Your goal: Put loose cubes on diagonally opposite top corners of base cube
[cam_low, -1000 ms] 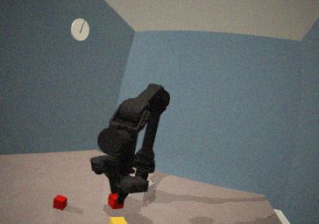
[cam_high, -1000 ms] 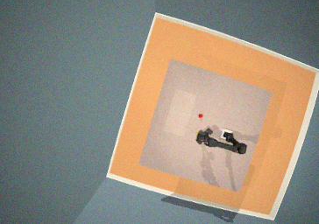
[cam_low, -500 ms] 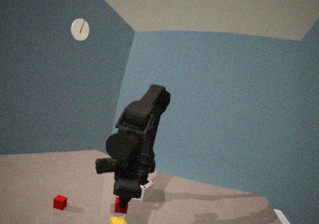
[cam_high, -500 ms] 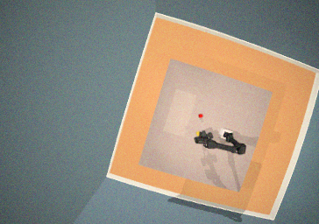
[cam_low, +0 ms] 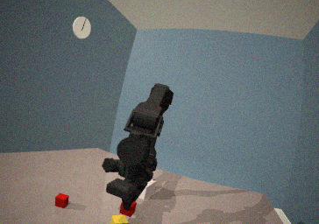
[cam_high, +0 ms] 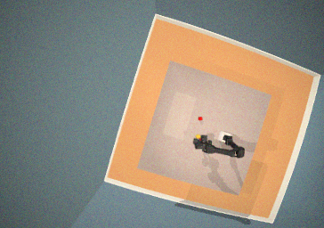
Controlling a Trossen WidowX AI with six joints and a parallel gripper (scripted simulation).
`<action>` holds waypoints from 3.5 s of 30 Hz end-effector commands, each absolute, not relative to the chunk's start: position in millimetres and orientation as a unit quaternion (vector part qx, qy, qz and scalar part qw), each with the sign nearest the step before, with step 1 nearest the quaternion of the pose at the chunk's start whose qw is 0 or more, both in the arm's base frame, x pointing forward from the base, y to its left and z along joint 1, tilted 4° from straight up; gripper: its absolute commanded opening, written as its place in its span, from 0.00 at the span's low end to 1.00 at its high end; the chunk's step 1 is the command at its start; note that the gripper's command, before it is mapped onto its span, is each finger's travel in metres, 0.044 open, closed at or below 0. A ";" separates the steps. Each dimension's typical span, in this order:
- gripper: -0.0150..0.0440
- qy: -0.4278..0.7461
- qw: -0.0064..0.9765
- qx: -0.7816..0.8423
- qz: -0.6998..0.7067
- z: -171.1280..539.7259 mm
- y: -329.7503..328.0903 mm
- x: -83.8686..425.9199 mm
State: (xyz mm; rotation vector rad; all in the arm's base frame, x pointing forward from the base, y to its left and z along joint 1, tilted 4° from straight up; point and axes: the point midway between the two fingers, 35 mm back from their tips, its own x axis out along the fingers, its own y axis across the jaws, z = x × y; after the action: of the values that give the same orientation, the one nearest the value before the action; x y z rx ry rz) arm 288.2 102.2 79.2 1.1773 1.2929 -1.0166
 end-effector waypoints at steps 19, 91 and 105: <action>0.43 0.514 0.501 0.524 -0.458 72.0 107.5 288.9; 0.69 0.516 0.502 0.523 -0.456 79.9 103.3 291.3; 0.70 0.559 0.563 0.459 -0.400 93.3 -8.7 333.3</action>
State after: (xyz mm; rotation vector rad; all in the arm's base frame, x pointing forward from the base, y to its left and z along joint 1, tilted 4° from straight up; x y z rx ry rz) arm 326.6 19.3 91.0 1.1229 1.2940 -0.9809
